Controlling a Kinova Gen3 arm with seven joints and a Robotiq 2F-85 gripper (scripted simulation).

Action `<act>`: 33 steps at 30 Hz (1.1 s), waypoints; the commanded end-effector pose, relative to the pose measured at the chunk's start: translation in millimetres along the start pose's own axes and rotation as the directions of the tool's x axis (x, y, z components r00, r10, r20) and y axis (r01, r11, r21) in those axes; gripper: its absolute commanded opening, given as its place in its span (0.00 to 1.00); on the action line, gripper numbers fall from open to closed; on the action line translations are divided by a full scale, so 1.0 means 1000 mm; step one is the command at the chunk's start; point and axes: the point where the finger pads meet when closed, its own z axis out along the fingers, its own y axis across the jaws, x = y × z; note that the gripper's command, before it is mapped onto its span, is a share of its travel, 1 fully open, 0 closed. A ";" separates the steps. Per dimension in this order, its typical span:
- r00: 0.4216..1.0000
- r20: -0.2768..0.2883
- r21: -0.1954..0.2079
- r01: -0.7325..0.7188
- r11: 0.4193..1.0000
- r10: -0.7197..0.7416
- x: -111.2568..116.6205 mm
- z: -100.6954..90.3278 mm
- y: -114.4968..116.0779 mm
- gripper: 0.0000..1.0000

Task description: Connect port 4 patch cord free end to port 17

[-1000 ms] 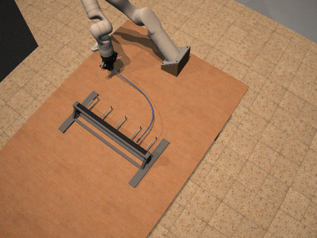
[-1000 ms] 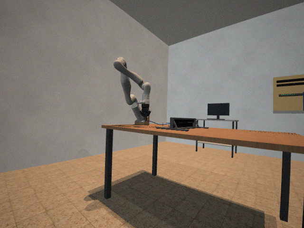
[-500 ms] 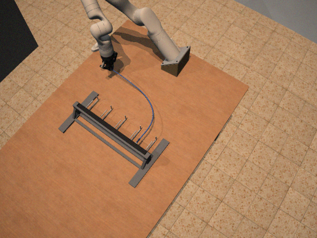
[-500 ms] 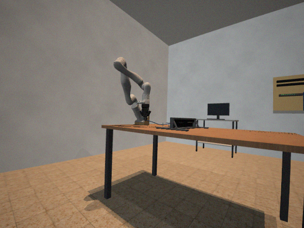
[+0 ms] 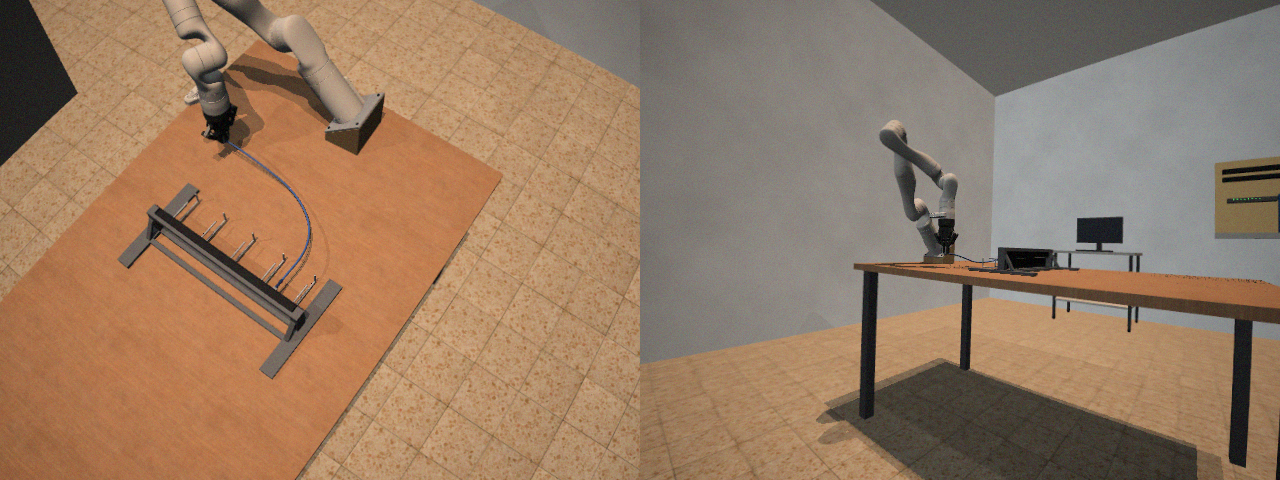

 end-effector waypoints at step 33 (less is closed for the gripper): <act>0.998 0.000 0.001 0.063 0.998 -0.063 -0.007 -0.002 -0.008 0.00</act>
